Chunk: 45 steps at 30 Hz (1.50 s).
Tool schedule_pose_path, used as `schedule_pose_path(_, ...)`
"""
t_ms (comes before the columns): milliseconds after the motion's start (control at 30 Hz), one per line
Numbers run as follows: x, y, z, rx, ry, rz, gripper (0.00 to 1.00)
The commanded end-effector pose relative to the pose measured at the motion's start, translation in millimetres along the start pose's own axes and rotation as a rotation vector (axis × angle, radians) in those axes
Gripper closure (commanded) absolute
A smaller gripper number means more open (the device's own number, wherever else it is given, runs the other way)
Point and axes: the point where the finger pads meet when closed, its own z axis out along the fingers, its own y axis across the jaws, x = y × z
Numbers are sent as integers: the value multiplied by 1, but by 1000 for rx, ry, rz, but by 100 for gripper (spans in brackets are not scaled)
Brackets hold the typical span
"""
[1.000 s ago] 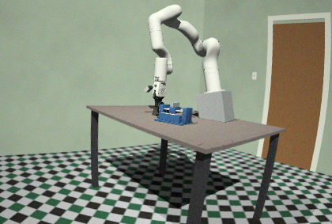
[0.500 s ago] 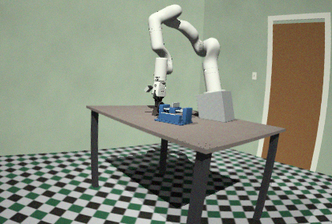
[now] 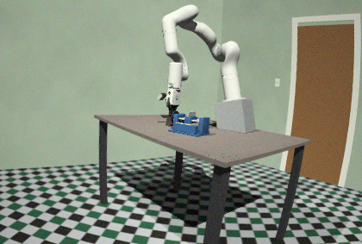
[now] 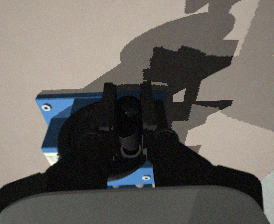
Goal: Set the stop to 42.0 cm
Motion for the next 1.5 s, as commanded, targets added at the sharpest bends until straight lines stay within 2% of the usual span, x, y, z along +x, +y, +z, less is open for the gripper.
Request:
schedule_pose_path(0, 0, -1, -1, 1, 0, 0, 94)
schedule_pose_path(1467, 0, -18, -9, 1, 0, 0, 94)
